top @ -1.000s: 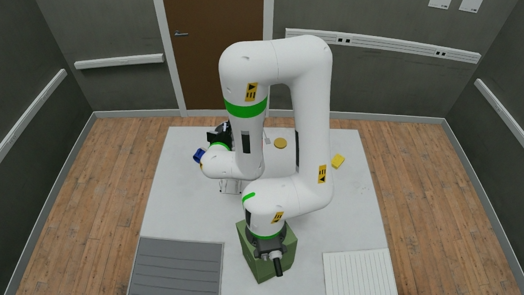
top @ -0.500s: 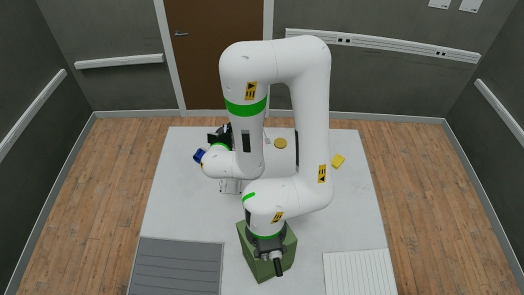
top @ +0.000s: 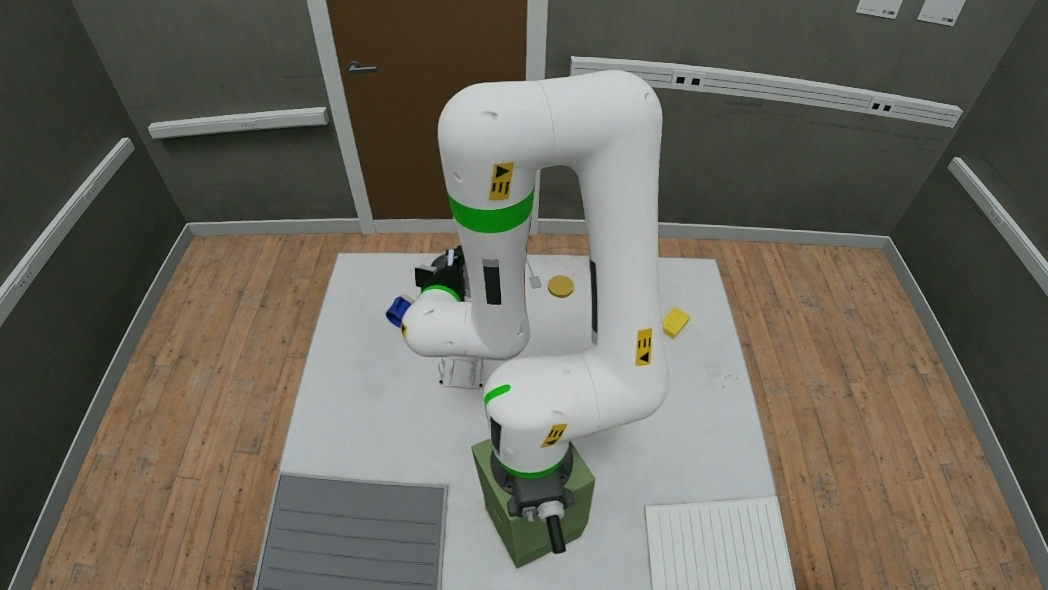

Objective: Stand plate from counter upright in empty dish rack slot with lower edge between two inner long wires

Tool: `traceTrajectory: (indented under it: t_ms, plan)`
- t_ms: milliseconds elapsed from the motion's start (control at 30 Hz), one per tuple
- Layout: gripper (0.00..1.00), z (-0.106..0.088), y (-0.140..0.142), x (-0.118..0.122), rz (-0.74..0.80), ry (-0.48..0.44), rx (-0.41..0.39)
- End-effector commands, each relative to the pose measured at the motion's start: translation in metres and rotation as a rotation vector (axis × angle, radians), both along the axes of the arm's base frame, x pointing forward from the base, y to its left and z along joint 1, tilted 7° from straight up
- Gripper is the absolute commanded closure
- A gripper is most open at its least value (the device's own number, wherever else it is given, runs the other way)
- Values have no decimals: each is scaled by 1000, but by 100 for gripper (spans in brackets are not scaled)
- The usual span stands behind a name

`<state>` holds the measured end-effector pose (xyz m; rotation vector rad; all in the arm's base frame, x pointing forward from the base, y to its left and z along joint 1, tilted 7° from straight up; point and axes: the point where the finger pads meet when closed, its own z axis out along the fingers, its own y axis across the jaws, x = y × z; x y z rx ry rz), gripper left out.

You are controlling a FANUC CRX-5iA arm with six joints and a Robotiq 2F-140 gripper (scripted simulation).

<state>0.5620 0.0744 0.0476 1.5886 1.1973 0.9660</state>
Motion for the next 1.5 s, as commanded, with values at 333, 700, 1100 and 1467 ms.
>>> traceTrajectory:
  t_ms: [333,700,1100,1467]
  plan:
    - [90,-2,0,1,0,-1,0]
    - [90,-17,1,2,0,-1,0]
    - [90,-28,1,4,0,-1,0]
    - [90,-29,1,4,0,-1,0]
